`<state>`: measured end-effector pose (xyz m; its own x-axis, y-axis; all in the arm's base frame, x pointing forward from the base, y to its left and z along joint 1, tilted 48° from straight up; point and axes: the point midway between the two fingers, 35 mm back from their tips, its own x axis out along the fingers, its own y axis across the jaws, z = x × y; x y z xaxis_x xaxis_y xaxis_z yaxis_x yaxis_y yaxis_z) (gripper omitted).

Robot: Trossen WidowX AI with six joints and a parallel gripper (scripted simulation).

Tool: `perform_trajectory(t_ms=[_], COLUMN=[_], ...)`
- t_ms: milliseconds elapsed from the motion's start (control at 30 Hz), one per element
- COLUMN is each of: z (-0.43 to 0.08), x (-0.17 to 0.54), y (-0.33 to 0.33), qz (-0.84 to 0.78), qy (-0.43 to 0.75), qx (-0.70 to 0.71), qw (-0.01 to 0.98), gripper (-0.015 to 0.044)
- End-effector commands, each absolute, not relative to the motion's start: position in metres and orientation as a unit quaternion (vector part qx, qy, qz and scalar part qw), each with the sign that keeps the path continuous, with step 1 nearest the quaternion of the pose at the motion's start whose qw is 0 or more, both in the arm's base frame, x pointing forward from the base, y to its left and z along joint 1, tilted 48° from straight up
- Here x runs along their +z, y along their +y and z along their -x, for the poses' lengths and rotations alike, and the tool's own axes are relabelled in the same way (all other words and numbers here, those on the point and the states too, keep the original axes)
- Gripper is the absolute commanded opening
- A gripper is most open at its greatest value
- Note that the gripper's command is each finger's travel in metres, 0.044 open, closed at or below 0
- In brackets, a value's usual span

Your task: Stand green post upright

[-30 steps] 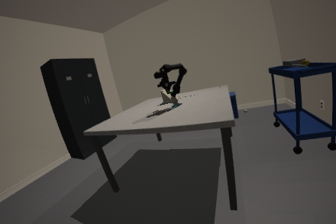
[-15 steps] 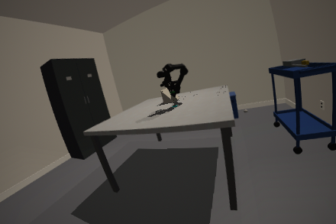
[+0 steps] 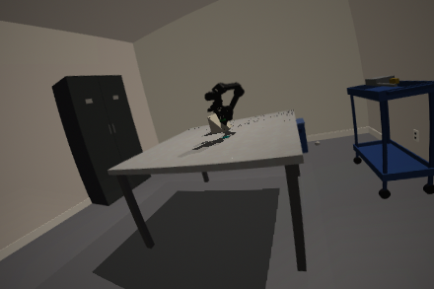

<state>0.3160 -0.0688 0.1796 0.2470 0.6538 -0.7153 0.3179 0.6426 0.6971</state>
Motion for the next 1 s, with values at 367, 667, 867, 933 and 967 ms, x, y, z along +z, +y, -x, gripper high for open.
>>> perform_trajectory(t_ms=[367,667,867,933,967], z=[-0.312,-0.311,-0.311,-0.311,-0.311], x=[0.173,0.169,0.166,0.165,0.165], y=[-0.064,-0.062,-0.061,-0.06,-0.06], qz=[-0.376,-0.361,-0.352,-0.349,-0.347], qy=[0.605,0.605,0.604,0.604,0.603], qx=[0.092,0.074,0.062,0.058,0.056], qw=[0.696,0.706,0.712,0.715,0.716], gripper=[0.0022,0.0022,0.0022,0.0022,0.0022])
